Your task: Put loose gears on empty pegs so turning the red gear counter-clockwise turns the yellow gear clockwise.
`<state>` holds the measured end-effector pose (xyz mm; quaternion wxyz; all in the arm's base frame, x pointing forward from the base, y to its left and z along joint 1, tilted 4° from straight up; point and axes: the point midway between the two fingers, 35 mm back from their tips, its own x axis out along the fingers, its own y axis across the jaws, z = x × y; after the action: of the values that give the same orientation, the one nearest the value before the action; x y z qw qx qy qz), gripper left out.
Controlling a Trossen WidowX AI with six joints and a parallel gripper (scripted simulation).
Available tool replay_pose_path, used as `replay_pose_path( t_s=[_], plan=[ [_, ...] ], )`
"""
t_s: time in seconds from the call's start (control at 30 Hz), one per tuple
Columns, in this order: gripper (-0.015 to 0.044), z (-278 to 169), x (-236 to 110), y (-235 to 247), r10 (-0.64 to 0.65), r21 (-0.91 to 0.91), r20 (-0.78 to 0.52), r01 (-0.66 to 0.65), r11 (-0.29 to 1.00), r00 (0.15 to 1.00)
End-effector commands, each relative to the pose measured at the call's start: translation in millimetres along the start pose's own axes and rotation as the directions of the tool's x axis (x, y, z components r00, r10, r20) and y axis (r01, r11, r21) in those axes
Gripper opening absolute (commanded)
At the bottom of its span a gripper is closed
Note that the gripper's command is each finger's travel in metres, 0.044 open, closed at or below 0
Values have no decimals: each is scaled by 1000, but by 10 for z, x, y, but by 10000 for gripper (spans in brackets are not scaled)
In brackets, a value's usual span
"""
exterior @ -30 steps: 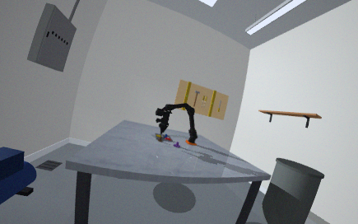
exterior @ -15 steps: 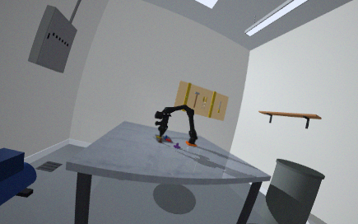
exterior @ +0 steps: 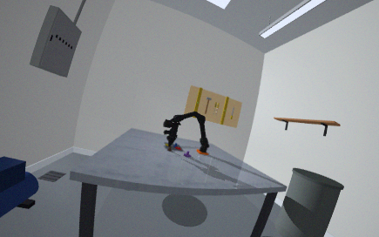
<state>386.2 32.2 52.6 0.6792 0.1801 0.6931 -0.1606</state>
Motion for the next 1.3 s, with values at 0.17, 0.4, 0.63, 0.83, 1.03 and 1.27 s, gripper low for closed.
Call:
replay_pose_path(
  t_s=[0.17,0.4,0.63,0.83,1.03,1.27],
  plan=[
    [440,-27,179,-13,-6,-5,-15,6,1000,1000],
    [440,-27,179,-13,-6,-5,-15,6,1000,1000],
    [440,-27,179,-13,-6,-5,-15,6,1000,1000],
    [440,-27,179,-13,-6,-5,-15,6,1000,1000],
    [309,-27,179,-13,-6,-5,-15,6,1000,1000],
    [125,-27,179,-13,-6,-5,-15,6,1000,1000]
  ],
)
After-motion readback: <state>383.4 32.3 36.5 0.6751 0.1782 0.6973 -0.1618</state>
